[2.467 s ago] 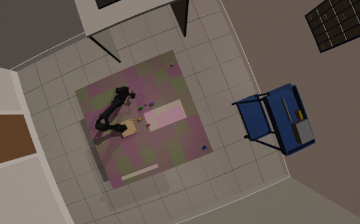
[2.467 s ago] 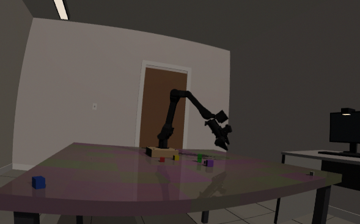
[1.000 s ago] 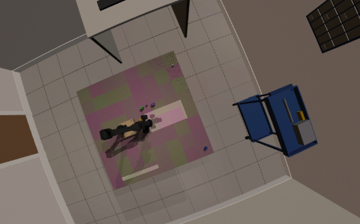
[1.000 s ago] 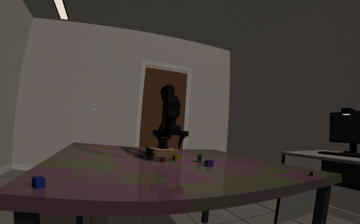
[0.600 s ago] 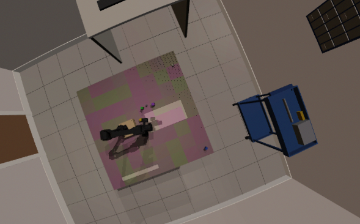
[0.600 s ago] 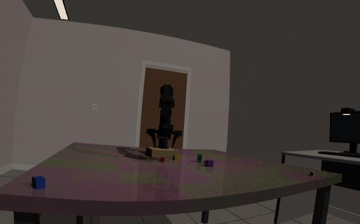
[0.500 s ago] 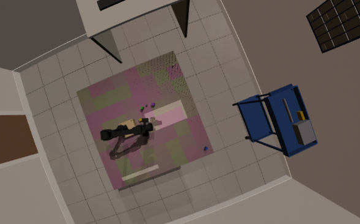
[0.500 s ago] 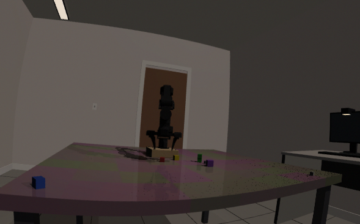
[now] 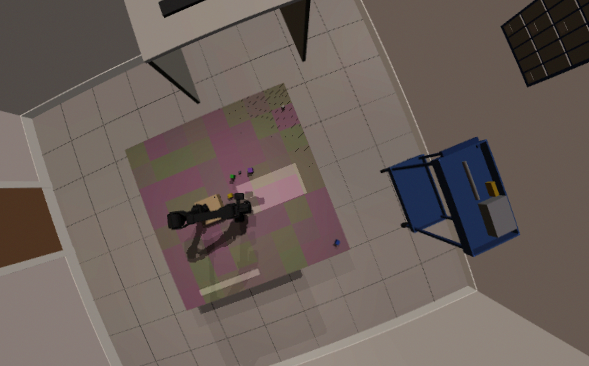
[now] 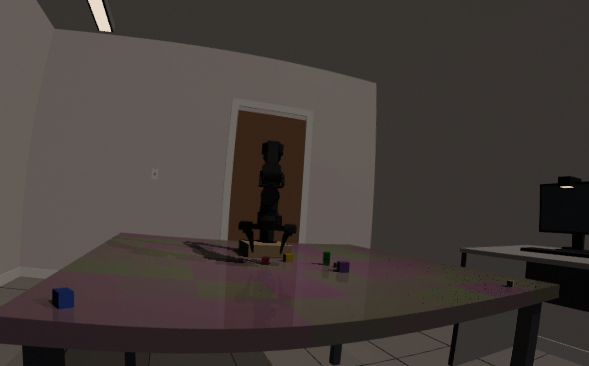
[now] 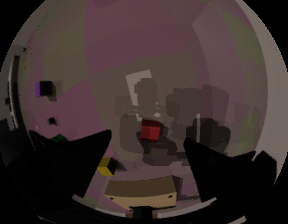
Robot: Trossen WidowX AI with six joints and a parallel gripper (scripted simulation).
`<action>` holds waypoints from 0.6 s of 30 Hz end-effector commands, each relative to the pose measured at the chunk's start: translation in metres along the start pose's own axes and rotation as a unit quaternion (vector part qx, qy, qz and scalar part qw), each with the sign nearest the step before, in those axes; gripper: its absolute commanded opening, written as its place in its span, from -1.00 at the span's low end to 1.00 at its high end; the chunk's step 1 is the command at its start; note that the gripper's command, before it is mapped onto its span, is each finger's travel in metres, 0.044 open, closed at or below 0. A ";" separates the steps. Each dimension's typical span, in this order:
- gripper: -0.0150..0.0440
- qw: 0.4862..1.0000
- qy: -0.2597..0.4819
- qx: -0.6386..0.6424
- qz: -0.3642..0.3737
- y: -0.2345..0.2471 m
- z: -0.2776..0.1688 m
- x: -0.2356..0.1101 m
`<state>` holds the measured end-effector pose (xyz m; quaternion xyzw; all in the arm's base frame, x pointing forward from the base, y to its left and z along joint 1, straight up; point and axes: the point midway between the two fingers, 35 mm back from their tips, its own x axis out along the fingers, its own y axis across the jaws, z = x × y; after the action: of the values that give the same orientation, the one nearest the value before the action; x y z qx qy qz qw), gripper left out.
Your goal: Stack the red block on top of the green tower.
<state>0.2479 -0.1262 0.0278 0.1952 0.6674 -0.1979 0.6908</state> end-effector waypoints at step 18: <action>1.00 1.000 0.005 -0.003 -0.004 -0.001 -0.002 0.029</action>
<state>0.2476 -0.1262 0.0026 0.1956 0.6692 -0.1976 0.6891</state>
